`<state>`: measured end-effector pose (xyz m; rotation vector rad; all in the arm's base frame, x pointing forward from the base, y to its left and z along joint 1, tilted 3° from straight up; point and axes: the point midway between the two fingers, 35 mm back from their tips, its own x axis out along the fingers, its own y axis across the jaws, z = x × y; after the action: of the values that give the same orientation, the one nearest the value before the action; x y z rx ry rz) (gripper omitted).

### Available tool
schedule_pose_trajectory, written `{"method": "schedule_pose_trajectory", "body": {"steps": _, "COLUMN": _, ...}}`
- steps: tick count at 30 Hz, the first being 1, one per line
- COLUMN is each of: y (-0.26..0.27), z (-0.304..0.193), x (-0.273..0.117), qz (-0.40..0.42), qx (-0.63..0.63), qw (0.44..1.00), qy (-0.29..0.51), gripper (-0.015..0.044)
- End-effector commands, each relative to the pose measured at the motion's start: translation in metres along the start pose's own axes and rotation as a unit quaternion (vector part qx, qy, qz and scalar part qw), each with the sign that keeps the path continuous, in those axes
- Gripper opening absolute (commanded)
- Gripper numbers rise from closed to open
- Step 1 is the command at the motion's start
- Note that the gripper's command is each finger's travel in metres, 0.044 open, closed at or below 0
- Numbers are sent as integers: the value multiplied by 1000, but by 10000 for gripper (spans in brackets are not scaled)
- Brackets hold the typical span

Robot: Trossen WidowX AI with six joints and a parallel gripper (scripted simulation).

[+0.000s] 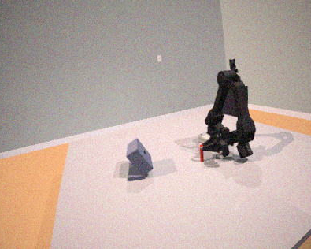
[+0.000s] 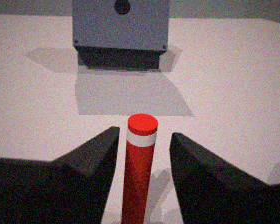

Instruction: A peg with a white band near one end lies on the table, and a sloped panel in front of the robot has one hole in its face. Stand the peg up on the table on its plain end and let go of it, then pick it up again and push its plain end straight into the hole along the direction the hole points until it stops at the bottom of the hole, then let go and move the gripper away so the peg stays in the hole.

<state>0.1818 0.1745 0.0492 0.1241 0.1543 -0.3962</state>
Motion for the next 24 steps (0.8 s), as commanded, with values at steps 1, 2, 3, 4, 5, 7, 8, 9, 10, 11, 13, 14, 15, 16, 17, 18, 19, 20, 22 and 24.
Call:
{"method": "schedule_pose_trajectory", "body": {"steps": 1, "y": 0, "z": 0, "x": 0, "qz": 0, "qx": 0, "qw": 1000, "qy": 0, "gripper": 130}}
{"method": "schedule_pose_trajectory", "body": {"steps": 2, "y": 0, "z": 0, "x": 0, "qz": 0, "qx": 0, "qw": 1000, "qy": 0, "gripper": 130}}
{"method": "schedule_pose_trajectory", "body": {"steps": 3, "y": 0, "z": 0, "x": 0, "qz": 0, "qx": 0, "qw": 1000, "qy": 0, "gripper": 130}}
{"method": "schedule_pose_trajectory", "body": {"steps": 4, "y": 0, "z": 0, "x": 0, "qz": 0, "qx": 0, "qw": 1000, "qy": 0, "gripper": 130}}
{"method": "schedule_pose_trajectory", "body": {"steps": 5, "y": 0, "z": 0, "x": 0, "qz": 0, "qx": 0, "qw": 1000, "qy": 0, "gripper": 130}}
{"method": "schedule_pose_trajectory", "body": {"steps": 7, "y": 0, "z": 0, "x": 0, "qz": 0, "qx": 0, "qw": 1000, "qy": 0, "gripper": 130}}
{"method": "schedule_pose_trajectory", "body": {"steps": 8, "y": 0, "z": 0, "x": 0, "qz": 0, "qx": 0, "qw": 1000, "qy": 0, "gripper": 130}}
{"method": "schedule_pose_trajectory", "body": {"steps": 9, "y": 0, "z": 0, "x": 0, "qz": 0, "qx": 0, "qw": 1000, "qy": 0, "gripper": 130}}
{"method": "schedule_pose_trajectory", "body": {"steps": 10, "y": 0, "z": 0, "x": 0, "qz": 0, "qx": 0, "qw": 1000, "qy": 0, "gripper": 130}}
{"method": "schedule_pose_trajectory", "body": {"steps": 11, "y": 0, "z": 0, "x": 0, "qz": 0, "qx": 0, "qw": 1000, "qy": 0, "gripper": 156}}
{"method": "schedule_pose_trajectory", "body": {"steps": 13, "y": 0, "z": 0, "x": 0, "qz": 0, "qx": 0, "qw": 1000, "qy": 0, "gripper": 209}}
{"method": "schedule_pose_trajectory", "body": {"steps": 14, "y": 0, "z": 0, "x": 0, "qz": 0, "qx": 0, "qw": 1000, "qy": 0, "gripper": 235}}
{"method": "schedule_pose_trajectory", "body": {"steps": 15, "y": 0, "z": 0, "x": 0, "qz": 0, "qx": 0, "qw": 1000, "qy": 0, "gripper": 261}}
{"method": "schedule_pose_trajectory", "body": {"steps": 16, "y": 0, "z": 0, "x": 0, "qz": 0, "qx": 0, "qw": 1000, "qy": 0, "gripper": 288}}
{"method": "schedule_pose_trajectory", "body": {"steps": 17, "y": 0, "z": 0, "x": 0, "qz": 0, "qx": 0, "qw": 1000, "qy": 0, "gripper": 314}}
{"method": "schedule_pose_trajectory", "body": {"steps": 18, "y": 0, "z": 0, "x": 0, "qz": 0, "qx": 0, "qw": 1000, "qy": 0, "gripper": 340}}
{"method": "schedule_pose_trajectory", "body": {"steps": 19, "y": 0, "z": 0, "x": 0, "qz": 0, "qx": 0, "qw": 1000, "qy": 0, "gripper": 366}}
{"method": "schedule_pose_trajectory", "body": {"steps": 20, "y": 0, "z": 0, "x": 0, "qz": 0, "qx": 0, "qw": 1000, "qy": 0, "gripper": 392}}
{"method": "schedule_pose_trajectory", "body": {"steps": 22, "y": 0, "z": 0, "x": 0, "qz": 0, "qx": 0, "qw": 1000, "qy": 0, "gripper": 440}}
{"method": "schedule_pose_trajectory", "body": {"steps": 24, "y": 0, "z": 0, "x": 0, "qz": 0, "qx": 0, "qw": 1000, "qy": 0, "gripper": 440}}
